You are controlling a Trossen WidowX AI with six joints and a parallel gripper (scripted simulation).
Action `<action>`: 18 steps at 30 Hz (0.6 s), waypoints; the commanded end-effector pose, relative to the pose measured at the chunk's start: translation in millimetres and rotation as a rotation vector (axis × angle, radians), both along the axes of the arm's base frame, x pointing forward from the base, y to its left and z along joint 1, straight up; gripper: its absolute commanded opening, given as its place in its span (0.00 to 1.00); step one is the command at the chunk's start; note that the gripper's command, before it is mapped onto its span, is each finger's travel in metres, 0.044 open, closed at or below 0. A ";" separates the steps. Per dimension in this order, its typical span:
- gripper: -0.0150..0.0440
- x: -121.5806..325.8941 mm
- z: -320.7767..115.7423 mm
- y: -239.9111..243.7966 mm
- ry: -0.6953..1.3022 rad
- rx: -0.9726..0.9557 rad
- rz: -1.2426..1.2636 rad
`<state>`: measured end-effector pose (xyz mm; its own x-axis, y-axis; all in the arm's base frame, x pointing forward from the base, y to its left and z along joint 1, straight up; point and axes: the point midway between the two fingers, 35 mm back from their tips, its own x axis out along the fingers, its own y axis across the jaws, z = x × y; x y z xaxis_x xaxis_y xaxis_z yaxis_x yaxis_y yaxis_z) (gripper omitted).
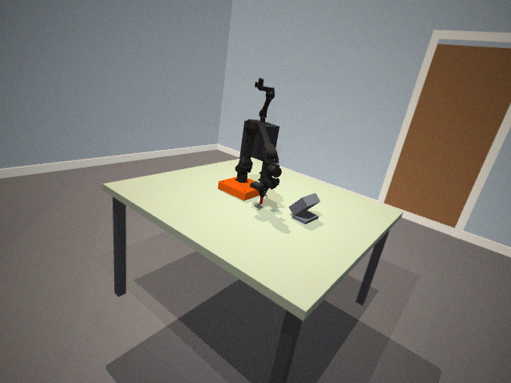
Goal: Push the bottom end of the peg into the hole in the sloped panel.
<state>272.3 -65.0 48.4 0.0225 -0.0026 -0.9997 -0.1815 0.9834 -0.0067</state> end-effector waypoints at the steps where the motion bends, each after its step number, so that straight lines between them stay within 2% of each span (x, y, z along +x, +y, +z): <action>1: 0.25 1.6 14.8 -0.4 -0.005 -0.003 -0.002; 14: 0.25 2.8 62.4 0.2 -0.004 -0.004 -0.003; 18: 0.25 3.7 63.6 1.2 -0.012 -0.007 -0.003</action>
